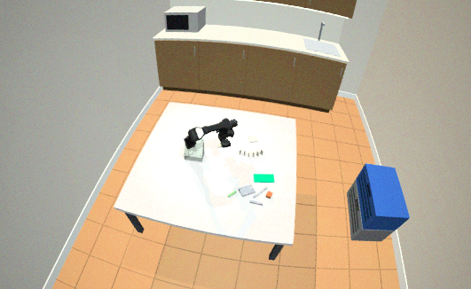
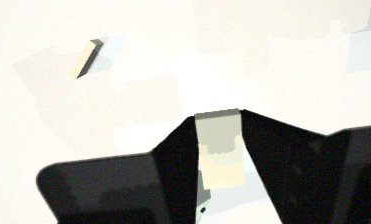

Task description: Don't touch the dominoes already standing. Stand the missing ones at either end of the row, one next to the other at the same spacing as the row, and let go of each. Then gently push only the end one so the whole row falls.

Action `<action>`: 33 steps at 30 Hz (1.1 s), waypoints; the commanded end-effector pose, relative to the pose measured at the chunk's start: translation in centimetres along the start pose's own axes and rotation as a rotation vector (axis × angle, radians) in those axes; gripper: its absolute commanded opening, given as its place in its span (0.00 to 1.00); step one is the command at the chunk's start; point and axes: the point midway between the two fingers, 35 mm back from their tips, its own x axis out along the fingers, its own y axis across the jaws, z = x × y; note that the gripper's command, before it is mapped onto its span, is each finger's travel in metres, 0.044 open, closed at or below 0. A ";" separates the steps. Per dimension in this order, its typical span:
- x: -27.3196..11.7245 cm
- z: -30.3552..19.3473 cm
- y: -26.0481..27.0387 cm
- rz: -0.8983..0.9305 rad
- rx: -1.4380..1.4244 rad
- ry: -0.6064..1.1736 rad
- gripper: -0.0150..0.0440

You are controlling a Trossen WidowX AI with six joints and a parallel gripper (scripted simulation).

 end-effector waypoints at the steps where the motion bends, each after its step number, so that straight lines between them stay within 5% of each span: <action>1: -1.2 -0.3 -0.3 0.006 0.012 0.001 0.44; 12: -1.2 -7.7 -10.7 0.002 0.112 0.004 0.44; 20: -1.0 -8.0 -10.8 0.017 0.115 0.004 0.44; 33: 1.9 -9.1 -8.5 0.303 0.139 -0.065 0.44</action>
